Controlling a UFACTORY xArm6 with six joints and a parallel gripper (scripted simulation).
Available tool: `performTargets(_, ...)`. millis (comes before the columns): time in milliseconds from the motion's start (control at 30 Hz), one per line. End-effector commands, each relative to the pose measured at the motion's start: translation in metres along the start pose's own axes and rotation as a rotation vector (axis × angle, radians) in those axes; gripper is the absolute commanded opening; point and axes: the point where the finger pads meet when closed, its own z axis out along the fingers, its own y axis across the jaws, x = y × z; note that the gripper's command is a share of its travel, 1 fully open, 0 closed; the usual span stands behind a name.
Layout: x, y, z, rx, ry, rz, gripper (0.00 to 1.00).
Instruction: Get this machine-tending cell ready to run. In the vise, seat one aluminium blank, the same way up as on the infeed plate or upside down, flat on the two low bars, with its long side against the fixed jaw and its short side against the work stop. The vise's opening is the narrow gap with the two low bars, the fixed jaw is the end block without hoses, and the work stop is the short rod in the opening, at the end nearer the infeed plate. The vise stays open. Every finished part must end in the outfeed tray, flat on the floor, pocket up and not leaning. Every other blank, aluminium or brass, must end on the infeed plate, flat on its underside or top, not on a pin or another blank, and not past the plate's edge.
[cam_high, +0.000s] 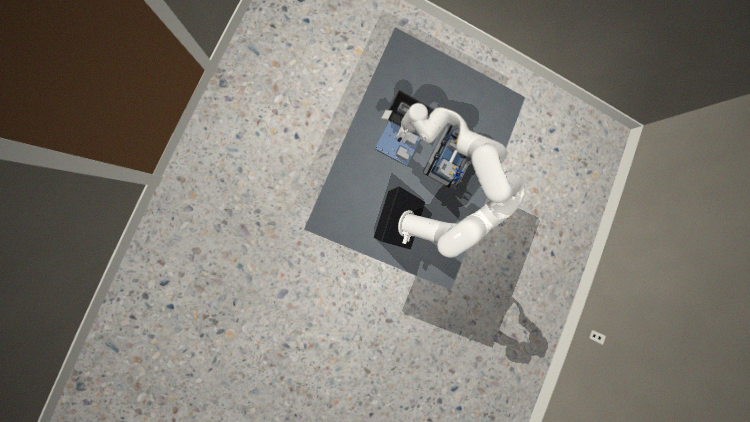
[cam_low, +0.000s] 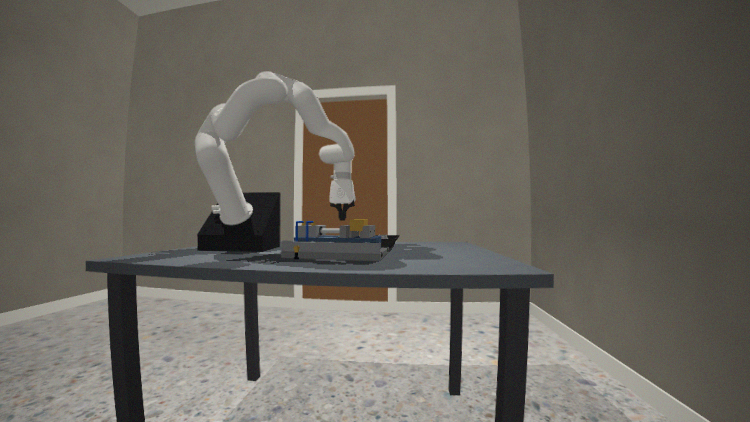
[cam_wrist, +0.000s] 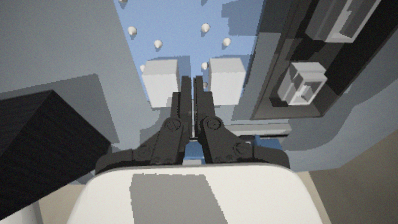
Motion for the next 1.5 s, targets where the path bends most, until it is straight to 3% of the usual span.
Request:
performTargets(0, 0.001, 0.001, -0.002, -0.003, 0.003, 0.001, 0.0)
performTargets(767, 0.001, 0.001, -0.005, -0.003, 0.003, 0.001, 0.0)
performTargets(1100, 0.001, 0.001, -0.02, -0.003, 0.003, 0.001, 0.0)
performTargets(1467, 0.001, 0.001, -0.052, -0.003, 0.003, 0.001, 0.0)
